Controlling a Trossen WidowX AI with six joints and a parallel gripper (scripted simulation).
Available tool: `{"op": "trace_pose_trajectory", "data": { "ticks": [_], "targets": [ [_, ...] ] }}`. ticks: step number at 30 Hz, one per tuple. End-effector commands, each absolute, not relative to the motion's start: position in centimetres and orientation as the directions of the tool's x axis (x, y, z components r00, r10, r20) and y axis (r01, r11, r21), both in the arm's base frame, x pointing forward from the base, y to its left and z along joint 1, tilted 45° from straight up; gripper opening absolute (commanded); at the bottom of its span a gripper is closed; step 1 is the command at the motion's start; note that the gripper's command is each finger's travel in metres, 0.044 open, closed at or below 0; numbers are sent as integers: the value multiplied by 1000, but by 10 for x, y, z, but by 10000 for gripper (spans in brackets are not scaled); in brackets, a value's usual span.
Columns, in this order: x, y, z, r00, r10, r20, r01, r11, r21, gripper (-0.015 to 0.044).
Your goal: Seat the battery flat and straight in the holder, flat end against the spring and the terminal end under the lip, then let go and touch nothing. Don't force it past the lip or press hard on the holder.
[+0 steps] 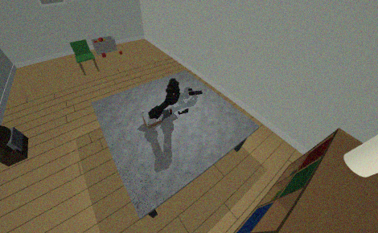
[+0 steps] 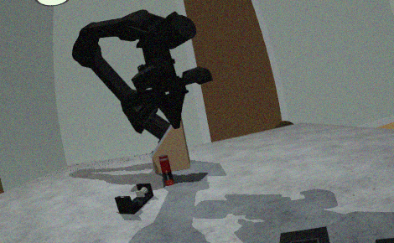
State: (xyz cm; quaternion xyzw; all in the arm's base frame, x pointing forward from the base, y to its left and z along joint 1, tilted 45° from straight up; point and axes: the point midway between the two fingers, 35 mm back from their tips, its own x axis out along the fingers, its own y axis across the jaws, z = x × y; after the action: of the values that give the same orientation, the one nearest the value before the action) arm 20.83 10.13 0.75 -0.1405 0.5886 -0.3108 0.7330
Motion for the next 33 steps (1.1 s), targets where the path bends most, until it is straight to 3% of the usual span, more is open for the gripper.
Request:
{"op": "trace_pose_trajectory", "data": {
  "ticks": [1,8,17,33],
  "targets": [
    [202,100,10,120,-695,-709,286,708,-646,0],
    [204,96,5,121,-695,-709,286,708,-645,0],
    [212,45,-46,121,-697,-707,287,706,-647,0],
    [208,31,-33,121,-697,-707,286,707,-647,0]
  ]
}}
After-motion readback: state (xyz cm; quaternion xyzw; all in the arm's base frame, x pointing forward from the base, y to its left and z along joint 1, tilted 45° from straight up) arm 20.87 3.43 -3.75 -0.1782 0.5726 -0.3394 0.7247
